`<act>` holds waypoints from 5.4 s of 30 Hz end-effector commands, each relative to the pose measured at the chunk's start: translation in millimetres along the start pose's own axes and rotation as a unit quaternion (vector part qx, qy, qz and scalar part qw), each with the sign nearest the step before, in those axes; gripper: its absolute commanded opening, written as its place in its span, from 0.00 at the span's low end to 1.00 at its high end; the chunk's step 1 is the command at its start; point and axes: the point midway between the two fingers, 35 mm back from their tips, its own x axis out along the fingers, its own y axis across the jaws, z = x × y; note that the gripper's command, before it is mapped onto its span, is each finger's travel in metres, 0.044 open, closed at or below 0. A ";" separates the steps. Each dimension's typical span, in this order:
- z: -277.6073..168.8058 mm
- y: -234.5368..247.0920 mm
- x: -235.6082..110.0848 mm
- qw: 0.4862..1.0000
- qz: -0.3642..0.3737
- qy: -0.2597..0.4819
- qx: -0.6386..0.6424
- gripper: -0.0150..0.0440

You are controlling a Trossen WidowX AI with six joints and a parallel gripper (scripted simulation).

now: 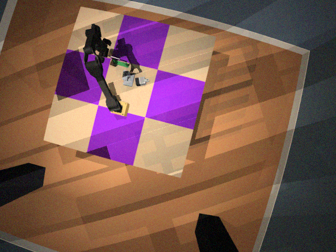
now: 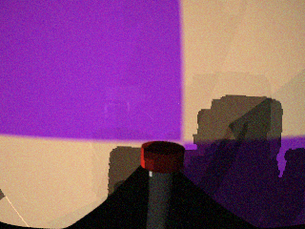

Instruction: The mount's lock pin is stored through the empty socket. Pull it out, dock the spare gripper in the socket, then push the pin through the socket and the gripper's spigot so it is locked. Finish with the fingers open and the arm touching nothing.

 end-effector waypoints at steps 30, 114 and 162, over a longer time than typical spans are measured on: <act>-7.1 -0.3 36.9 1.000 -0.008 -0.004 -0.004 0.25; -53.3 7.3 -94.2 1.000 -0.030 0.005 -0.008 0.56; -73.8 -0.5 28.6 1.000 -0.030 0.005 -0.008 0.56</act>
